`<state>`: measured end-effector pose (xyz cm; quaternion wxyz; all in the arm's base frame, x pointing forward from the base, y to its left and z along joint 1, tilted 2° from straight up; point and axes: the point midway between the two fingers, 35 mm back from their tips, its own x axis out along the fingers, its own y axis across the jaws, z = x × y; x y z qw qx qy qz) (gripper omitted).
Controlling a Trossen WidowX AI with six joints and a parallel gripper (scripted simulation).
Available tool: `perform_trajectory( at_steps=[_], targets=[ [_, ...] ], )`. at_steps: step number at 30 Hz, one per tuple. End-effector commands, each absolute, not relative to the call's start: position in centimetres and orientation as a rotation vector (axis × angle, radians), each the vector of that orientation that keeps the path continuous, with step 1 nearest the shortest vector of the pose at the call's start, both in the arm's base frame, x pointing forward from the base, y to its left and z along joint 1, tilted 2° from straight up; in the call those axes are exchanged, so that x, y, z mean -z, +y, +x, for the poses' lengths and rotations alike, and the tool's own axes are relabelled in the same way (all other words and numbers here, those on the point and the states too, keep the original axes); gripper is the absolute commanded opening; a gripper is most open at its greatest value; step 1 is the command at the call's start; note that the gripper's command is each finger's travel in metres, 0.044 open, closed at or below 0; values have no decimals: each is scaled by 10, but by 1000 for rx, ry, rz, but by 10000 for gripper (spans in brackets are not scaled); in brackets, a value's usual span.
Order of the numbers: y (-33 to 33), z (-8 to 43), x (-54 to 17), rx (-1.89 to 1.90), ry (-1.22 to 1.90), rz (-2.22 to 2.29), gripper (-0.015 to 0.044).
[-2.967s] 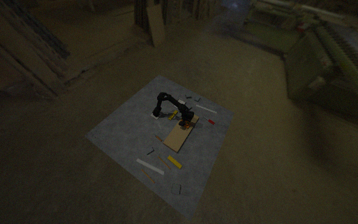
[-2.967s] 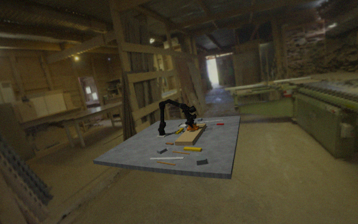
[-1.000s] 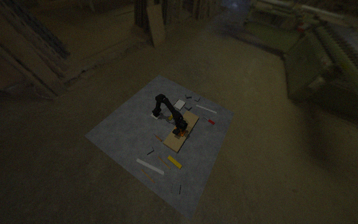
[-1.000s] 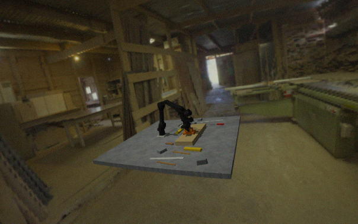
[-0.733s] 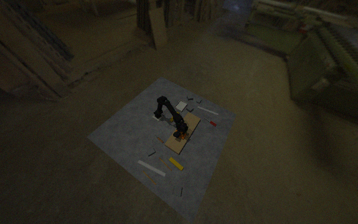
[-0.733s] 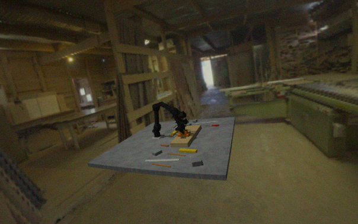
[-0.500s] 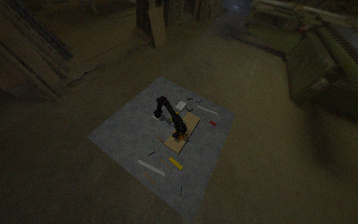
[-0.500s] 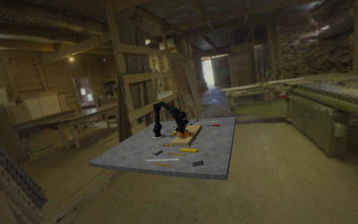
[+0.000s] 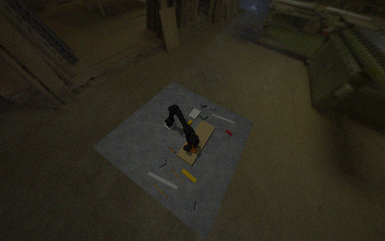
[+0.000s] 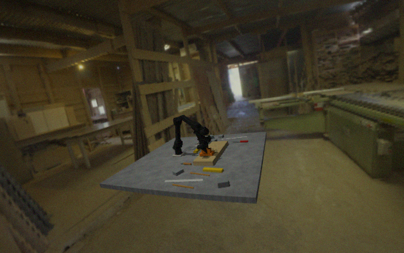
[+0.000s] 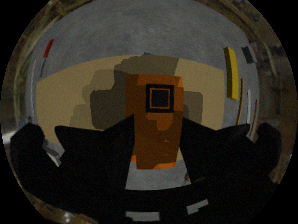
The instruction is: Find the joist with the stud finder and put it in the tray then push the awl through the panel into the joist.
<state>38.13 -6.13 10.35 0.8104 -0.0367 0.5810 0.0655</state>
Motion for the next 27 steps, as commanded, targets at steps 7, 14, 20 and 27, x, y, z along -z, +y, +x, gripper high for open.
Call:
perform_trajectory(
  at_steps=[7, 14, 20, 27],
  targets=[
    [-84, 385, -103, -129, 1243, -83, 0],
    [-98, 387, -103, -129, 1243, -84, 0],
    [-110, 388, -103, -128, 1243, -85, 0],
    [-124, 390, -103, -127, 1243, -86, 0]
  ],
)
